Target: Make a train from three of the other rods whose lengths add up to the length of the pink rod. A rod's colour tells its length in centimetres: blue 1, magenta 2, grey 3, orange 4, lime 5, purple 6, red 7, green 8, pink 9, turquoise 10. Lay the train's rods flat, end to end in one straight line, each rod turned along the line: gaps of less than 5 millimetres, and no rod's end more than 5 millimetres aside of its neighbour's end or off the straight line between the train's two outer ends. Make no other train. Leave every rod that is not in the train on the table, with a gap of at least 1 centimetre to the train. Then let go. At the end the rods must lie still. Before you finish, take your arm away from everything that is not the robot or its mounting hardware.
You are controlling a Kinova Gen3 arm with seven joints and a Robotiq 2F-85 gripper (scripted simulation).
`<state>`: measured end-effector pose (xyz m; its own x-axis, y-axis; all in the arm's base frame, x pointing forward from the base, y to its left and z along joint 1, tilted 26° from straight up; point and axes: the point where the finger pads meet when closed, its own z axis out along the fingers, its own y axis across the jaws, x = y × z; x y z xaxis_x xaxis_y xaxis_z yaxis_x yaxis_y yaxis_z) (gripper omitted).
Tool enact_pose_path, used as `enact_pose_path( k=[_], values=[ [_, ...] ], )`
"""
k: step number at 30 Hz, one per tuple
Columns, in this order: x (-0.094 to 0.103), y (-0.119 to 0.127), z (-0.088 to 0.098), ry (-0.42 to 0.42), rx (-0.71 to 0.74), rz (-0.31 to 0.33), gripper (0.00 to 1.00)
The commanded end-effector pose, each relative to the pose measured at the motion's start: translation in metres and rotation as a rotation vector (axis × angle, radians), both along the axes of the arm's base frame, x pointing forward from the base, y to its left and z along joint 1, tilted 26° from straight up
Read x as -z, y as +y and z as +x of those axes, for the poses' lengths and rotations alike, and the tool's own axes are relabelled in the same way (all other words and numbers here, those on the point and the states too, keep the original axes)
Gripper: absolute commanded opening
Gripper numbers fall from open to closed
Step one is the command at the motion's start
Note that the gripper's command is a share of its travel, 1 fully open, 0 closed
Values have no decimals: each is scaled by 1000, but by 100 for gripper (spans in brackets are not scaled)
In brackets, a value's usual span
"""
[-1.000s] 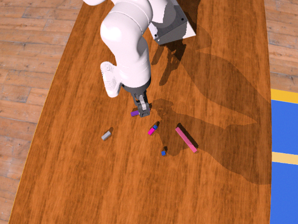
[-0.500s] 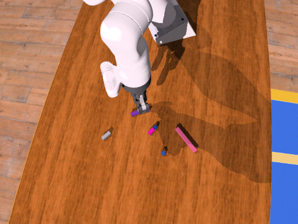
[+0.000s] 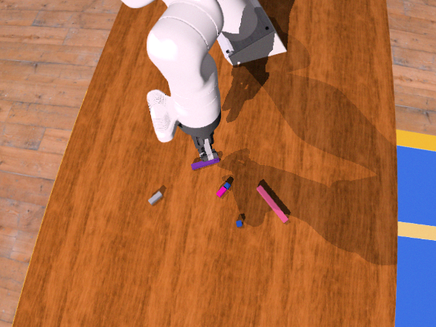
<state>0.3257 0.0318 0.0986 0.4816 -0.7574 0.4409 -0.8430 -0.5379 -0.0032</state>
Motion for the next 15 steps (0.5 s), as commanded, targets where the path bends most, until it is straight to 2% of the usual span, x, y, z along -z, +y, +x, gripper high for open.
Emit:
enact_pose_path(
  k=[1,15],
  values=[
    [0,0,0,-1,-1,1,24],
    [6,-2,2,-1,-1,1,24]
  ],
)
